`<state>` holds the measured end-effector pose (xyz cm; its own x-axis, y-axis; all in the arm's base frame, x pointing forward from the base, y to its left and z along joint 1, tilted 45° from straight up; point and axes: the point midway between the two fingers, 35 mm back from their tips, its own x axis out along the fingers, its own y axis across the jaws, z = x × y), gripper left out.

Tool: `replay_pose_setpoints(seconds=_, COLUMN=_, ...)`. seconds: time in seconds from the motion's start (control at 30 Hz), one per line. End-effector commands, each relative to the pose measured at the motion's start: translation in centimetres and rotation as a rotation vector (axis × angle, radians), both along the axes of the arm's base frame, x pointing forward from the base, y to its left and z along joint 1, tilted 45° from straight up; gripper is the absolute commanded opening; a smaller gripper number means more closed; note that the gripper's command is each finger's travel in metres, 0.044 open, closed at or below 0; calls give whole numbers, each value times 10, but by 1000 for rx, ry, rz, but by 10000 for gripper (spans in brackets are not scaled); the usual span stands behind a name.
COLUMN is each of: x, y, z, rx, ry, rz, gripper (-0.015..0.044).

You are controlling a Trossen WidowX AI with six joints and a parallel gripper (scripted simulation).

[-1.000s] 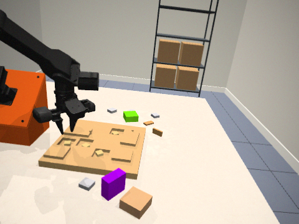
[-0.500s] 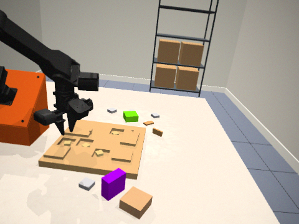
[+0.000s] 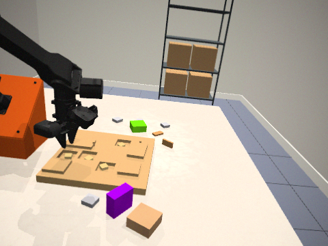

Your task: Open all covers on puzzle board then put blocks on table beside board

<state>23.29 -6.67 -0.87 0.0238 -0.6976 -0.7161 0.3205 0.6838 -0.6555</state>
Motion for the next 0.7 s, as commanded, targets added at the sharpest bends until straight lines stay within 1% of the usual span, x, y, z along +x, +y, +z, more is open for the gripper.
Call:
replay_pose_setpoints(seconds=0.0, x=0, y=-1, z=0, rx=-5, ry=37, rz=40, gripper=144)
replay_pose_setpoints(seconds=0.67, x=0, y=-2, z=-2, rx=-12, ry=239, rz=247, gripper=144)
